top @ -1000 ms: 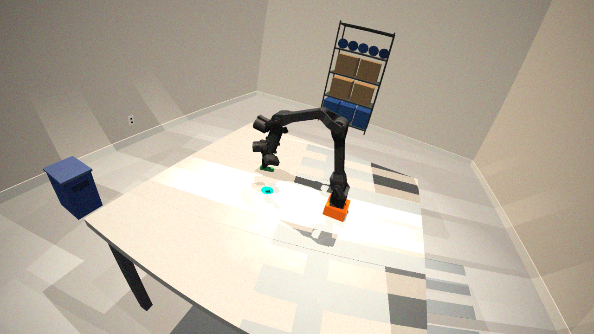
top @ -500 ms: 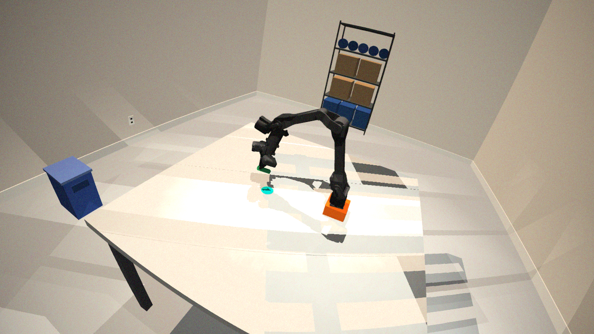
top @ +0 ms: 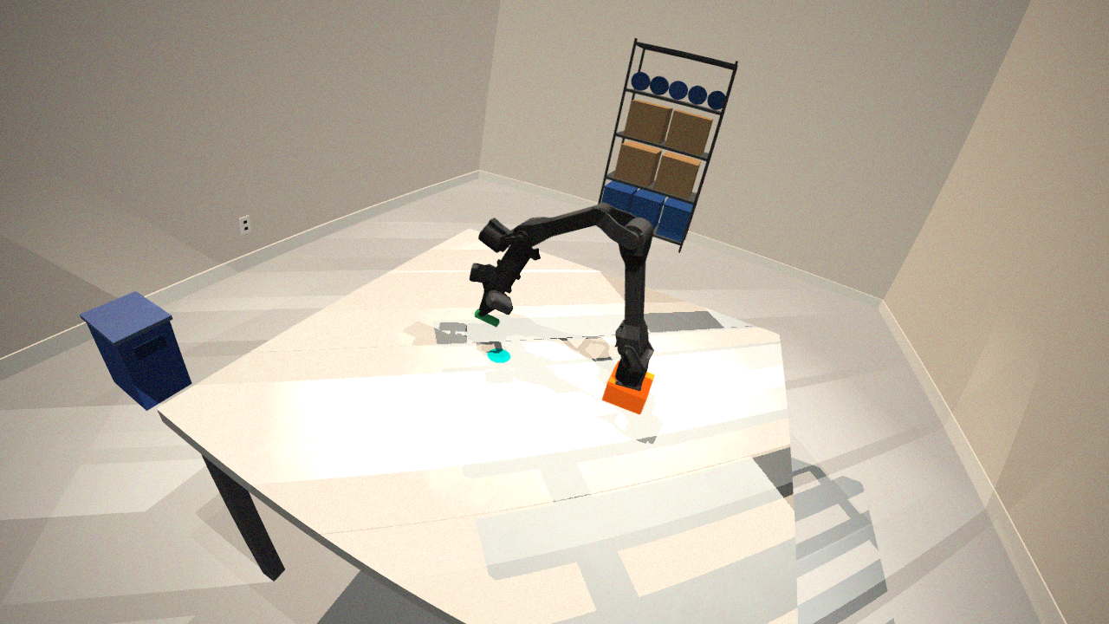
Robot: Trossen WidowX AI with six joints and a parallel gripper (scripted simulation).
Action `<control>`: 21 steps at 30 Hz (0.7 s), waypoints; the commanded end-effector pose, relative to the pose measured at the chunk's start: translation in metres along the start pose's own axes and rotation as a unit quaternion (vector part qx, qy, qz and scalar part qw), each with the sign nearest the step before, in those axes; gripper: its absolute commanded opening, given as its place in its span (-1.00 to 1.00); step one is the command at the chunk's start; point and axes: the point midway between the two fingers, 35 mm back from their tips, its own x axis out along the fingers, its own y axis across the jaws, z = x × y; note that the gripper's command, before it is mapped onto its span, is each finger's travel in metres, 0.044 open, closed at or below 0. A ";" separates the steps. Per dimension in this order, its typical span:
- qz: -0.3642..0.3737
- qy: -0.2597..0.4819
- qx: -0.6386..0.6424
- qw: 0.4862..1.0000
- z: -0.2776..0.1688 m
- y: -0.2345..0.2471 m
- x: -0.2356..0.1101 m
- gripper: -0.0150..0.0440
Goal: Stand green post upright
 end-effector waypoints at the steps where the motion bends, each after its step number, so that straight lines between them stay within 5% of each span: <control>1: 0.001 -0.016 0.005 1.000 0.002 -0.001 0.001 -0.42; 21: 0.003 -0.085 0.025 0.996 0.005 -0.011 0.008 -0.42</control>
